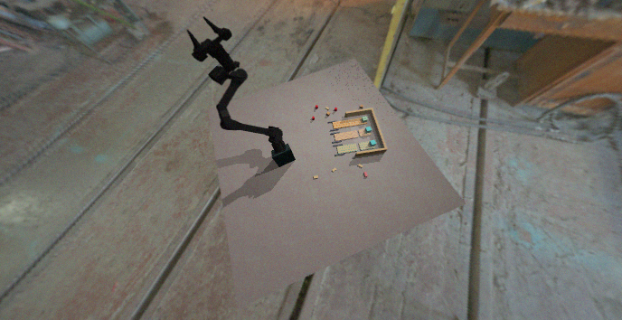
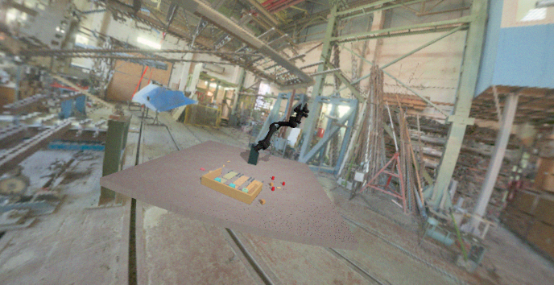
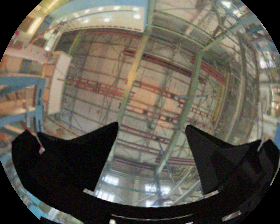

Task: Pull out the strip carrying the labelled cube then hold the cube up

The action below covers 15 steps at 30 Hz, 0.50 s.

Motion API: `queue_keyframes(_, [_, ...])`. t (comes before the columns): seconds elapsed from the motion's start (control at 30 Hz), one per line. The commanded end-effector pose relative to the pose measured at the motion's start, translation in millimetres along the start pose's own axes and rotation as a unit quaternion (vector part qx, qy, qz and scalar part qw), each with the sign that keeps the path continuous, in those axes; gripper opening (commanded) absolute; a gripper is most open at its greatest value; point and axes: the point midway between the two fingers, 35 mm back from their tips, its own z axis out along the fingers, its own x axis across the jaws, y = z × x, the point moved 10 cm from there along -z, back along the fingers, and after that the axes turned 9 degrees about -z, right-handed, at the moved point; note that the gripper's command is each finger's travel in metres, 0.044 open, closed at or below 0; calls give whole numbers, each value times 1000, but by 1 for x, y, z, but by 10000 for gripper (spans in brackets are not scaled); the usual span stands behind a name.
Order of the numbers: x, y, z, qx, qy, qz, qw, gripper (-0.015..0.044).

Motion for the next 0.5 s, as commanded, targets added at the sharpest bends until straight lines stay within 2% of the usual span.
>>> queue_keyframes(0.0, [2, 1, -1, -3, 2, 0, 1000, 400])
queue_keyframes(0.27, [89, 7, -42, -117, 122, -2, 986, 400])
queue_keyframes(0.47, [150, -13, -80, -158, 243, 14, 957, 400])
